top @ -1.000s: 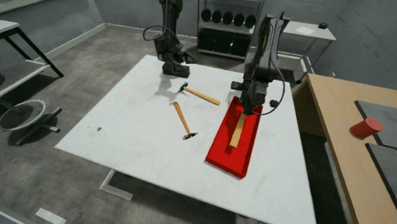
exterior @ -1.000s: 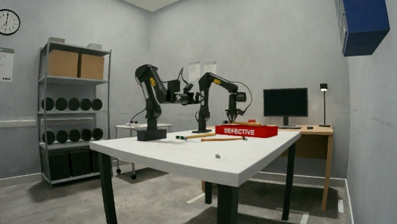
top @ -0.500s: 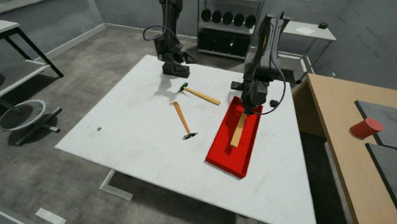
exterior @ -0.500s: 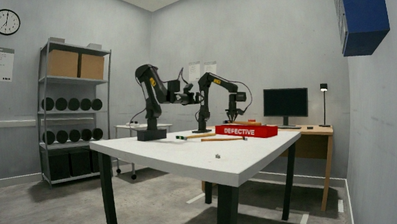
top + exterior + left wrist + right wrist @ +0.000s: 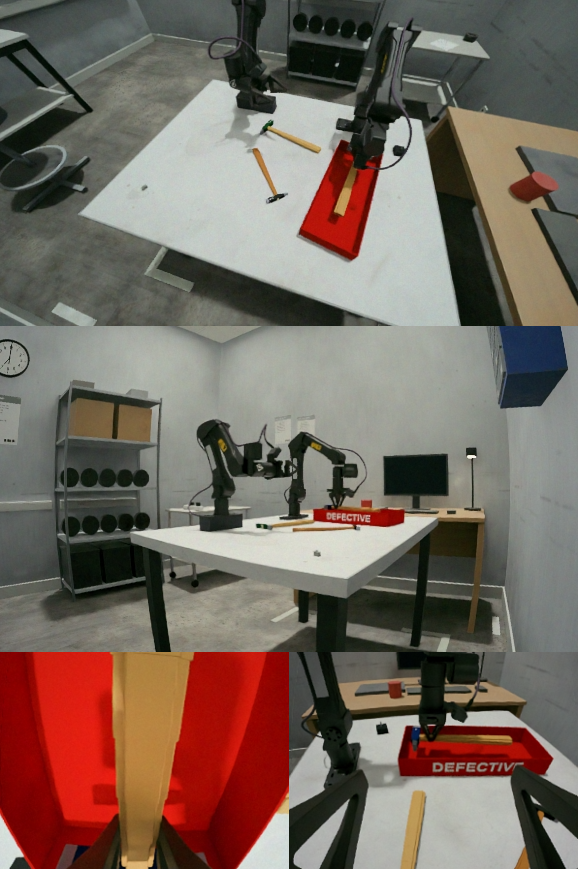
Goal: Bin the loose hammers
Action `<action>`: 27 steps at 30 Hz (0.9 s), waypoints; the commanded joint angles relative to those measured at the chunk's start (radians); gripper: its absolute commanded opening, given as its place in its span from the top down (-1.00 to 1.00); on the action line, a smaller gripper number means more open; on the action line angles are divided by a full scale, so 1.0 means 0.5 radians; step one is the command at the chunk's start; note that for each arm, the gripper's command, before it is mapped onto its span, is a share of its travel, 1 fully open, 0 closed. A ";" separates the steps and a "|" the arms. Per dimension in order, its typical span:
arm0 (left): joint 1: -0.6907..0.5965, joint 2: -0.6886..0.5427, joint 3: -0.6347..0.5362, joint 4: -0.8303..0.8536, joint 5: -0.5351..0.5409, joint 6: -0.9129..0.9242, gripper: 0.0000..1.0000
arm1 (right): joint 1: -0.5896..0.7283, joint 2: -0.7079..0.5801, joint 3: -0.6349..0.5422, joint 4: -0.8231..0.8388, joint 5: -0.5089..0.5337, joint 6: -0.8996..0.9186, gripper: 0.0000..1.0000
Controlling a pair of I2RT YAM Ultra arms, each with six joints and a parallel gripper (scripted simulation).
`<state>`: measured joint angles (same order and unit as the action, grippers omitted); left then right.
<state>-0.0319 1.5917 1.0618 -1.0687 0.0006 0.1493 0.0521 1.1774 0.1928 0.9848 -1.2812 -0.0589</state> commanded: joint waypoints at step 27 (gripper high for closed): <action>-0.017 0.026 -0.091 0.214 0.012 0.009 0.71 | -0.021 0.025 -0.026 0.011 -0.023 0.018 -1.00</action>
<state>-0.0319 1.6157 1.0134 -0.9932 0.0006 0.1493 0.0521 1.1774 0.1928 0.9848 -1.2812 -0.0589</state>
